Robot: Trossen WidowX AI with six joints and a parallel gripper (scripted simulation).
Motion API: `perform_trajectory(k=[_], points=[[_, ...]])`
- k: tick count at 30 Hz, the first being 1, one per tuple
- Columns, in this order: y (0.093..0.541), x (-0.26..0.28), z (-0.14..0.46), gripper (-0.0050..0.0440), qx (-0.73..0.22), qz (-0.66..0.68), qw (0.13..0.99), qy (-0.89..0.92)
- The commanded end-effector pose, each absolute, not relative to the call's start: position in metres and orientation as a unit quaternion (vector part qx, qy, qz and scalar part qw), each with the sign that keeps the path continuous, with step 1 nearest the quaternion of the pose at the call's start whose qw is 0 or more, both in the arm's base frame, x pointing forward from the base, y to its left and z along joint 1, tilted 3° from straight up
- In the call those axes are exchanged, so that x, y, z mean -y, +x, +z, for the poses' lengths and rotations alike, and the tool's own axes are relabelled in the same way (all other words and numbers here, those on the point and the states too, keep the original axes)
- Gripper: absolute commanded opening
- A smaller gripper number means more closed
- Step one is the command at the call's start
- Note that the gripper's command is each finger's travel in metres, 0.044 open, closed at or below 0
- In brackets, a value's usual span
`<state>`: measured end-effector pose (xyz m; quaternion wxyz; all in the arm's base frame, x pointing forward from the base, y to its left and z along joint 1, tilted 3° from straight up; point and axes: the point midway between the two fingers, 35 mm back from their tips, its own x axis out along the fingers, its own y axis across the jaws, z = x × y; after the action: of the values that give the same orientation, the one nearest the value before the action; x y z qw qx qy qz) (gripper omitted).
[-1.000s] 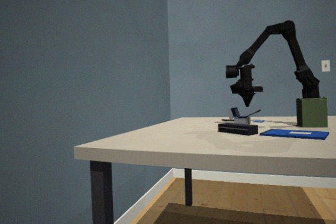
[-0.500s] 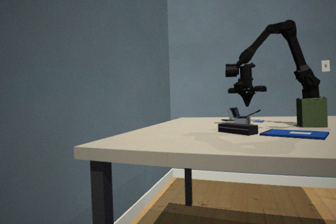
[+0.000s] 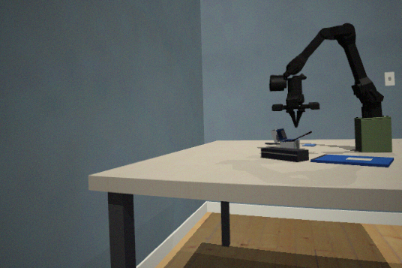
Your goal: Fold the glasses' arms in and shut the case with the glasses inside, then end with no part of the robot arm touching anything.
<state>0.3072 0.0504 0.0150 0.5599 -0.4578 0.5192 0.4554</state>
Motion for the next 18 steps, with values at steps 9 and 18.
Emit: perform_trajectory(k=[9,18], points=[[0.309,-0.053,-0.036,0.0000,-0.515,0.462,0.553,-0.464],[0.309,-0.052,-0.036,0.0000,-0.515,0.462,0.553,-0.464]])
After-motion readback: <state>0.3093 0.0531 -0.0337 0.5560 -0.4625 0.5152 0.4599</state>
